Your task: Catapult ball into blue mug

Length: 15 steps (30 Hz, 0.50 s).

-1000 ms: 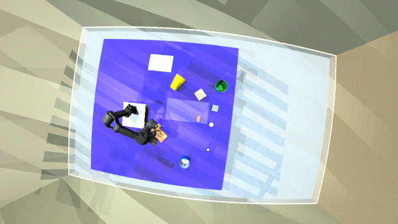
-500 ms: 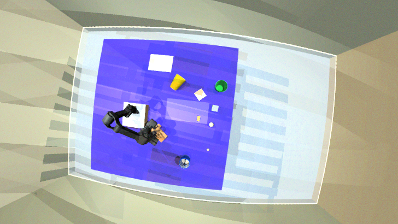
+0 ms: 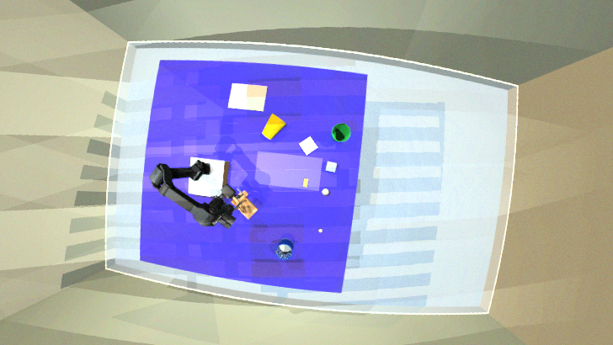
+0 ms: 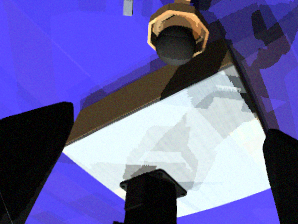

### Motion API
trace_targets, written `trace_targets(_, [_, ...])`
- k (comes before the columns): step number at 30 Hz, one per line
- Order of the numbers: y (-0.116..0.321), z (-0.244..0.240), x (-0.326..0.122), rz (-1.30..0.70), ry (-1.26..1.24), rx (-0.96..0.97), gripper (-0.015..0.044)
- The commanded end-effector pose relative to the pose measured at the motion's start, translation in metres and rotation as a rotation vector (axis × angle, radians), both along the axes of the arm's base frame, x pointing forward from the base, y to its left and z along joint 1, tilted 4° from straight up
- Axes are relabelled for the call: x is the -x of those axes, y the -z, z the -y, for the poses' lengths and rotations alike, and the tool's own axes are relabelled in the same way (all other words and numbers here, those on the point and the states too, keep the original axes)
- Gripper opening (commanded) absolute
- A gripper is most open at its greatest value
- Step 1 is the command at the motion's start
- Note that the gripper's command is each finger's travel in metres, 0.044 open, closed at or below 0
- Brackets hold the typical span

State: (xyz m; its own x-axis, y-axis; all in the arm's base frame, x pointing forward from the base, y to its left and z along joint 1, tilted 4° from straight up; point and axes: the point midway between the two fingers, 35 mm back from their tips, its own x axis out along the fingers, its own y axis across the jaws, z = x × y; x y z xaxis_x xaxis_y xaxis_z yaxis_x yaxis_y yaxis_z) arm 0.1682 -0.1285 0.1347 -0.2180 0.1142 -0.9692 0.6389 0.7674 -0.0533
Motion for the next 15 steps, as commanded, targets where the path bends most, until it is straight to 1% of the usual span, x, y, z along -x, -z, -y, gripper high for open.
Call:
trace_targets(1, [0.003, 0.005, -0.005, 0.007, 0.001, 0.009, 0.044])
trace_targets(8, [-0.009, 0.055, -0.065, 0.179, 0.008, 0.173, 0.044])
trace_targets(15, [-0.031, 0.103, -0.125, 0.357, 0.016, 0.341, 0.044])
